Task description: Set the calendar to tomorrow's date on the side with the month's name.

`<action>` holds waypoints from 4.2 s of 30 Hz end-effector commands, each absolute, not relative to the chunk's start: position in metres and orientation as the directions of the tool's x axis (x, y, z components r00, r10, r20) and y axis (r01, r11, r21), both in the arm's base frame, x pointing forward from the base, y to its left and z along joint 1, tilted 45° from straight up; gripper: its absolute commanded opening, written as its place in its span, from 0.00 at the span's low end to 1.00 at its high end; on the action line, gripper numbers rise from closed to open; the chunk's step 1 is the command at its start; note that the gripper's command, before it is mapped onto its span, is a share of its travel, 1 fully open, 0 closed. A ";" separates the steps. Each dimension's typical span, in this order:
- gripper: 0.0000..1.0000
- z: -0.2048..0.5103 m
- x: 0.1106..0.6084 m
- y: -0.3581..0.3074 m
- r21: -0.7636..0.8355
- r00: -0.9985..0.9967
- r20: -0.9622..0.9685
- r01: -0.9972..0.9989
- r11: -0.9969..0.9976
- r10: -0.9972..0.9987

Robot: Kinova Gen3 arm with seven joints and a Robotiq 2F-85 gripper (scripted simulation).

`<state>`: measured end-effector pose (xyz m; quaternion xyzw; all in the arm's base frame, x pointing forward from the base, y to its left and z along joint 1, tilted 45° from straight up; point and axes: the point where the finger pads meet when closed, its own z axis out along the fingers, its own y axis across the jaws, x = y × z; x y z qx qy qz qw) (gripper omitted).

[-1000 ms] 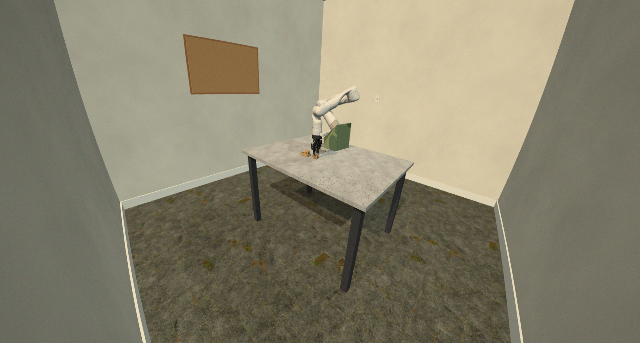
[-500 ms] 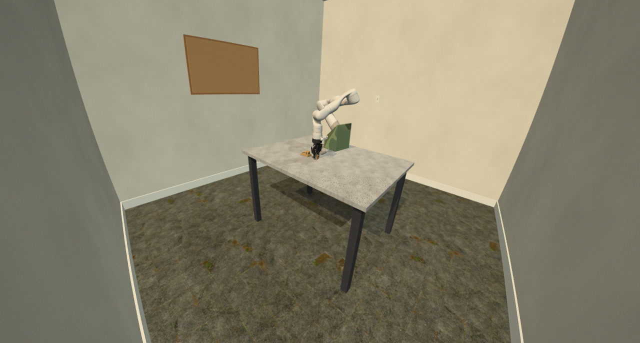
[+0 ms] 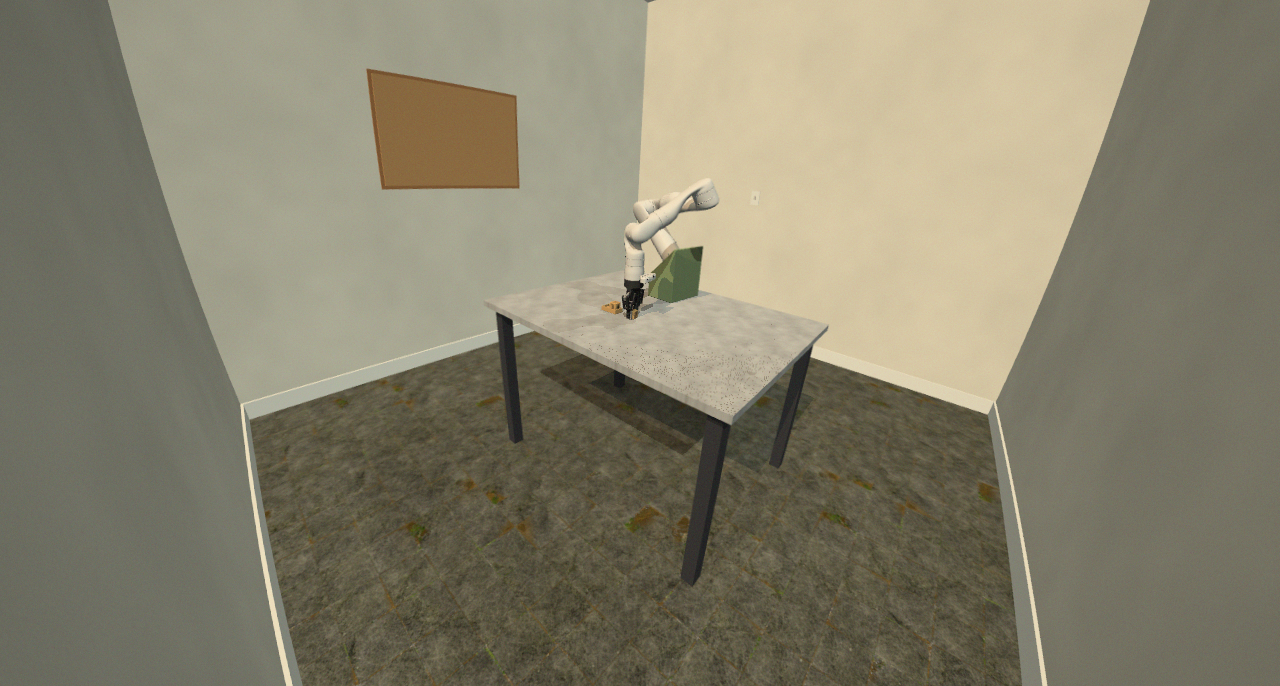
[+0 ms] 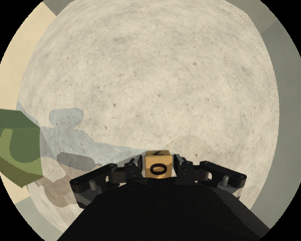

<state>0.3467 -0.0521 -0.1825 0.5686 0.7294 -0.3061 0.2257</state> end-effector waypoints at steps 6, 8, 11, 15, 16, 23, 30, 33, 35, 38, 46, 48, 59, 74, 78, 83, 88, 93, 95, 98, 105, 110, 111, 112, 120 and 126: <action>0.48 -0.182 0.347 -0.051 -0.189 -0.251 -0.677 0.968 0.167 0.692; 0.48 -0.182 0.347 -0.051 -0.189 -0.251 -0.677 0.968 0.167 0.692; 0.48 -0.182 0.347 -0.051 -0.189 -0.251 -0.677 0.968 0.167 0.692; 0.48 -0.182 0.347 -0.051 -0.189 -0.251 -0.677 0.968 0.167 0.692; 0.48 -0.182 0.347 -0.051 -0.189 -0.251 -0.677 0.968 0.167 0.692; 0.48 -0.182 0.347 -0.051 -0.189 -0.251 -0.677 0.968 0.167 0.692; 0.28 -0.182 0.347 -0.051 -0.189 -0.251 -0.677 0.968 0.167 0.692; 0.28 -0.182 0.347 -0.051 -0.189 -0.251 -0.677 0.968 0.167 0.692; 0.28 -0.182 0.347 -0.051 -0.189 -0.251 -0.677 0.968 0.167 0.692; 0.28 -0.182 0.347 -0.051 -0.189 -0.251 -0.677 0.968 0.167 0.692; 0.28 -0.182 0.347 -0.051 -0.189 -0.251 -0.677 0.968 0.167 0.692; 0.28 -0.182 0.347 -0.051 -0.189 -0.251 -0.677 0.968 0.167 0.692; 0.28 -0.182 0.347 -0.051 -0.189 -0.251 -0.677 0.968 0.167 0.692; 0.28 -0.157 0.348 -0.027 -0.189 -0.251 -0.677 0.968 0.167 0.692; 0.28 -0.136 0.348 -0.005 -0.189 -0.251 -0.677 0.968 0.167 0.692; 0.28 -0.118 0.349 0.012 -0.189 -0.251 -0.677 0.968 0.167 0.692; 0.28 -0.111 0.349 0.019 -0.189 -0.251 -0.677 0.968 0.167 0.692; 0.28 -0.111 0.349 0.019 -0.189 -0.251 -0.677 0.968 0.167 0.692; 0.28 -0.111 0.349 0.019 -0.189 -0.251 -0.677 0.968 0.167 0.692; 0.28 -0.114 0.348 0.022 -0.196 -0.262 -0.675 0.965 0.174 0.690; 0.28 -0.142 0.337 0.051 -0.273 -0.373 -0.647 0.928 0.254 0.665; 0.28 -0.145 0.336 0.054 -0.280 -0.382 -0.644 0.924 0.261 0.662; 0.28 -0.145 0.336 0.054 -0.280 -0.382 -0.644 0.924 0.261 0.662; 0.28 -0.145 0.336 0.054 -0.280 -0.382 -0.644 0.924 0.261 0.662; 0.28 -0.145 0.336 0.054 -0.280 -0.382 -0.644 0.924 0.261 0.662; 0.28 -0.150 0.336 0.048 -0.280 -0.382 -0.644 0.924 0.261 0.662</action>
